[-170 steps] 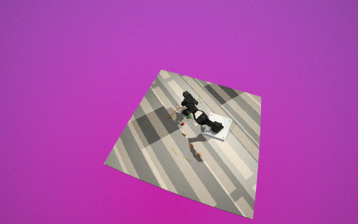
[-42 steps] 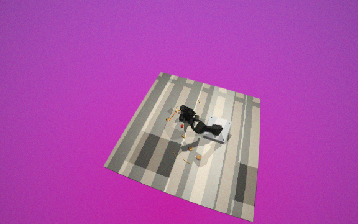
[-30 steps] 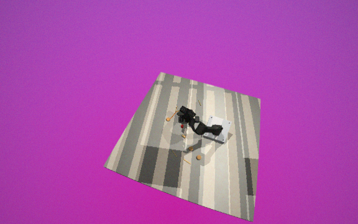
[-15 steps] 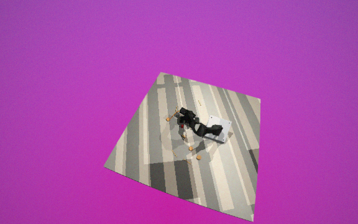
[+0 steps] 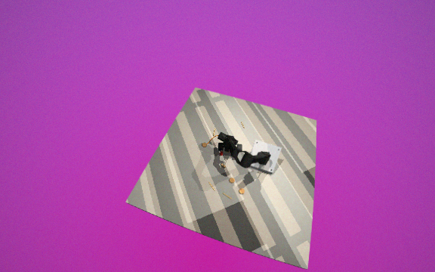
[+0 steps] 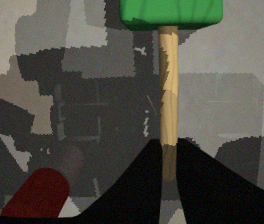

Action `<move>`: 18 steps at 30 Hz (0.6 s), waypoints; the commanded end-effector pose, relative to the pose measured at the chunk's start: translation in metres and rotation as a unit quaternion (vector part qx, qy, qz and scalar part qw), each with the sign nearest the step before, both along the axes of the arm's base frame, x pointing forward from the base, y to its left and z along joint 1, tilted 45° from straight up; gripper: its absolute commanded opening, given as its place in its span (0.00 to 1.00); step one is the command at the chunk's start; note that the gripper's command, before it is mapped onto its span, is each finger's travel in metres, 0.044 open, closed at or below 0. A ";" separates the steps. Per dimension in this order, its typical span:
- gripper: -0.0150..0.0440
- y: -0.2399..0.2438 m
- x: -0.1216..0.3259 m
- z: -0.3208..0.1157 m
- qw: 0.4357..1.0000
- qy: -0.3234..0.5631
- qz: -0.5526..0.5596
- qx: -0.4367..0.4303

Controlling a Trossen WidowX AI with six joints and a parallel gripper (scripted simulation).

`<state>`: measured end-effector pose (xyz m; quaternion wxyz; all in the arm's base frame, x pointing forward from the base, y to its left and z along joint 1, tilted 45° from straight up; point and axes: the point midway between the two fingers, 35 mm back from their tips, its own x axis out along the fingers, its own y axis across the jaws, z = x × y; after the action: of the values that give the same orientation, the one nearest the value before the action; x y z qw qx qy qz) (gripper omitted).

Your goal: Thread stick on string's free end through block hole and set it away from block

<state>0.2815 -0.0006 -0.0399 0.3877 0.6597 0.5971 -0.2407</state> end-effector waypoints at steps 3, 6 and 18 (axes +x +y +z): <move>0.25 0.006 -0.002 0.005 1.000 0.000 0.000 0.002; 0.25 0.008 -0.002 0.007 1.000 0.000 0.000 0.002; 0.25 0.016 -0.003 0.014 1.000 -0.004 0.005 0.002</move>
<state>0.2791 0.0112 -0.0291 0.3904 0.6588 0.5978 -0.2372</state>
